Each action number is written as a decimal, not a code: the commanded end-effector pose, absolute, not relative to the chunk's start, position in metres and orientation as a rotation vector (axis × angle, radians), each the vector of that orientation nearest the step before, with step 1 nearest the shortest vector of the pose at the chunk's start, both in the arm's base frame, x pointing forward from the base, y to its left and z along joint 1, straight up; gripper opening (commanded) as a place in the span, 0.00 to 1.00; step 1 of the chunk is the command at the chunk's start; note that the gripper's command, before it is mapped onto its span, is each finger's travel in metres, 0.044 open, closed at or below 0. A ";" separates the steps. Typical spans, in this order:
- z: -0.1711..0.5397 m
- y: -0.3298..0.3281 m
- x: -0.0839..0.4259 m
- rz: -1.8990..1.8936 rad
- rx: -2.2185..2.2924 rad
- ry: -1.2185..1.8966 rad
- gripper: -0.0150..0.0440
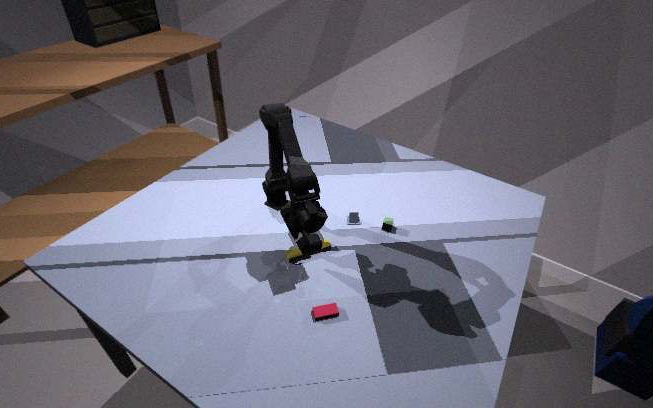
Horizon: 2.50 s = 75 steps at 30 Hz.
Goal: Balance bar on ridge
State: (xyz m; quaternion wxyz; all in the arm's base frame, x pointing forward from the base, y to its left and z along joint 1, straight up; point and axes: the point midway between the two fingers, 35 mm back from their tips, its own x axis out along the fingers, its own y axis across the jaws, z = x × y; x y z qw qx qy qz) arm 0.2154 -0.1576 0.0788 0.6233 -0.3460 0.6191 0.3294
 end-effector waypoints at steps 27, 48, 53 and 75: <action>0.046 -0.157 0.216 0.762 -0.795 1.417 0.79; 0.046 -0.158 0.216 0.758 -0.794 1.422 0.43; 0.050 -0.158 0.216 0.758 -0.794 1.422 0.28; 0.105 -0.159 0.218 0.760 -0.795 1.418 0.25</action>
